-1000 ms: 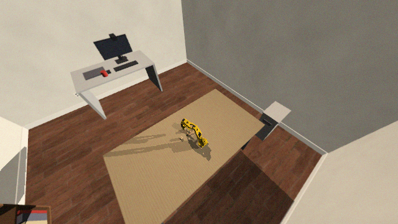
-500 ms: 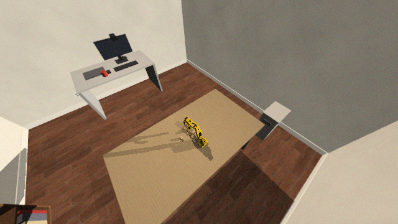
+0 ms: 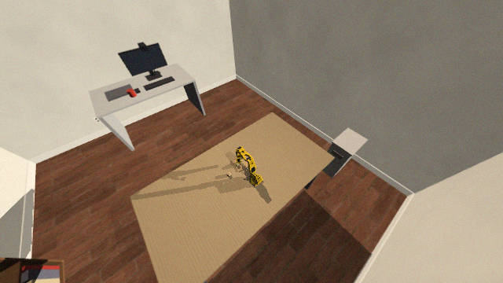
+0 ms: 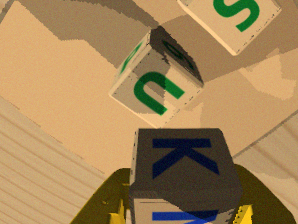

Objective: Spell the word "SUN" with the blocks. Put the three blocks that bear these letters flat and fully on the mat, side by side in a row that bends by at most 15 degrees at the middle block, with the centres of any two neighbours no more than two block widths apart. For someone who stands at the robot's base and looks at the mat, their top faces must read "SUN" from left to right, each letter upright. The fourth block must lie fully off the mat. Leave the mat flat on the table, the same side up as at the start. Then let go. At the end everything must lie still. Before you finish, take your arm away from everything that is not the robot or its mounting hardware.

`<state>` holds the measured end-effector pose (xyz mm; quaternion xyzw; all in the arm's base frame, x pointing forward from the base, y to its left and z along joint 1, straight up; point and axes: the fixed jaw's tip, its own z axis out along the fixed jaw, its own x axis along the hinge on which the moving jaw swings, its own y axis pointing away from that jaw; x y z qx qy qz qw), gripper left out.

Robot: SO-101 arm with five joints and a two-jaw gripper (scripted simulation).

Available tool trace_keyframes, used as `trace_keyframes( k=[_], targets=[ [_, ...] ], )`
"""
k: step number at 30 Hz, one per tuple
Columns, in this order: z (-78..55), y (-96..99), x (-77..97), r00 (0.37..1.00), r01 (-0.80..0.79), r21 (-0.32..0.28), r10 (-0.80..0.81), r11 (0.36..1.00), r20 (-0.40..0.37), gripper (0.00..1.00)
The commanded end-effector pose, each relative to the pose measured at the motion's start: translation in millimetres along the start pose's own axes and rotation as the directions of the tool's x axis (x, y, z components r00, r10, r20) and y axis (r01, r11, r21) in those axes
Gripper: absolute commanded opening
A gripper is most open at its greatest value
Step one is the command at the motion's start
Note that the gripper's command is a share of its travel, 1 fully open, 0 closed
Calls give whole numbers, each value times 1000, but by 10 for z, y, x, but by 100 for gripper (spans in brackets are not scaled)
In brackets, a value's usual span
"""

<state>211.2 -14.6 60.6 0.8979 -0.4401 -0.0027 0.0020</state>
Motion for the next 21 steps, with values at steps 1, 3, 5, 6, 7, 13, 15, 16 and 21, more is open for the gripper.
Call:
trace_keyframes(
  k=[1,3,5,6,7,13,15,16,21],
  targets=[
    [-139,6,84,989,-134,74,138,988,-48,0],
    [-137,25,92,983,-174,75,178,982,-46,0],
    [-133,61,108,967,-249,76,253,965,-41,0],
    [-131,78,115,957,-284,77,287,956,-38,0],
    [-129,94,121,947,-317,77,320,945,-36,0],
    [-120,174,150,879,-473,79,476,877,-25,0],
    [-118,194,157,858,-511,79,514,856,-22,0],
    [-117,202,160,848,-527,80,530,846,-21,0],
    [-114,223,167,823,-565,80,568,821,-18,0]
  ],
)
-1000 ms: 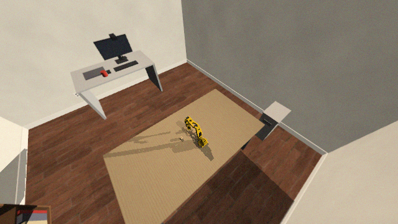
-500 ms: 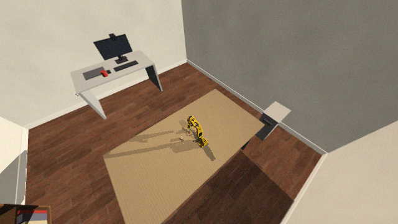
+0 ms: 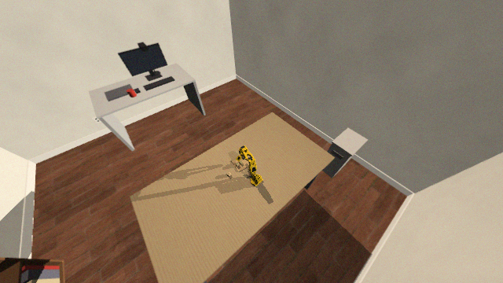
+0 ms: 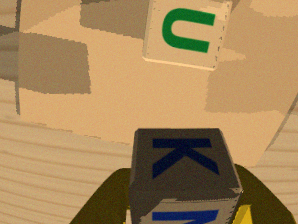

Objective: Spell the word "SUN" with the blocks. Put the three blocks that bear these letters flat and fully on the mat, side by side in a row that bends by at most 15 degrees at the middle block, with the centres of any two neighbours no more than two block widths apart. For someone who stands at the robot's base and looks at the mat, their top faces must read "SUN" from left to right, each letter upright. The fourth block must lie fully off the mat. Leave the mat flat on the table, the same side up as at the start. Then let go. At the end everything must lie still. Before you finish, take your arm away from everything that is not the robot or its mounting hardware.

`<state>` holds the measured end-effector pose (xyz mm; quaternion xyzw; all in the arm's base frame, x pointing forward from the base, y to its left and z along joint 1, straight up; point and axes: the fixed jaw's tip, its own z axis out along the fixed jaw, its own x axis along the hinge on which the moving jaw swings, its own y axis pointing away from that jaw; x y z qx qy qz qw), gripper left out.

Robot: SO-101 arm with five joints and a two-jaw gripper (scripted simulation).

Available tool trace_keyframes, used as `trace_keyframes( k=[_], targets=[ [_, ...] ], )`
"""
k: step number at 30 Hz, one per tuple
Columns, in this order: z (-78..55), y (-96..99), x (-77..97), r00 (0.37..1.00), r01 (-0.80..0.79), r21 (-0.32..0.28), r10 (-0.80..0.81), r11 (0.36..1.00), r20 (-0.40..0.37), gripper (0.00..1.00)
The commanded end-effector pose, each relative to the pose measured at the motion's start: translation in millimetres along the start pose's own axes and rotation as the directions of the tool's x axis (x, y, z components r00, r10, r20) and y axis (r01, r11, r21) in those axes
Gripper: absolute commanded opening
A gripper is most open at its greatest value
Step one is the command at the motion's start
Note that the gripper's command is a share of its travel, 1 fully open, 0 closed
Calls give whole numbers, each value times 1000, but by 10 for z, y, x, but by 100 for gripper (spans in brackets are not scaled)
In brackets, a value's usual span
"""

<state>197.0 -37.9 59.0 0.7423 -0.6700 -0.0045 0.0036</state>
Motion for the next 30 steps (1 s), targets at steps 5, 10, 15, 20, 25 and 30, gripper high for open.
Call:
trace_keyframes(
  k=[5,10,15,20,25,30],
  targets=[
    [-129,-49,59,996,-90,84,92,992,-16,0],
    [-128,-45,64,994,-104,84,106,991,-15,0],
    [-128,-44,65,994,-105,84,107,991,-15,0],
    [-120,-47,84,992,-126,92,128,988,-16,0],
    [-120,-47,84,992,-126,92,128,988,-16,0],
    [-120,-47,84,992,-126,92,128,988,-16,0]
  ],
)
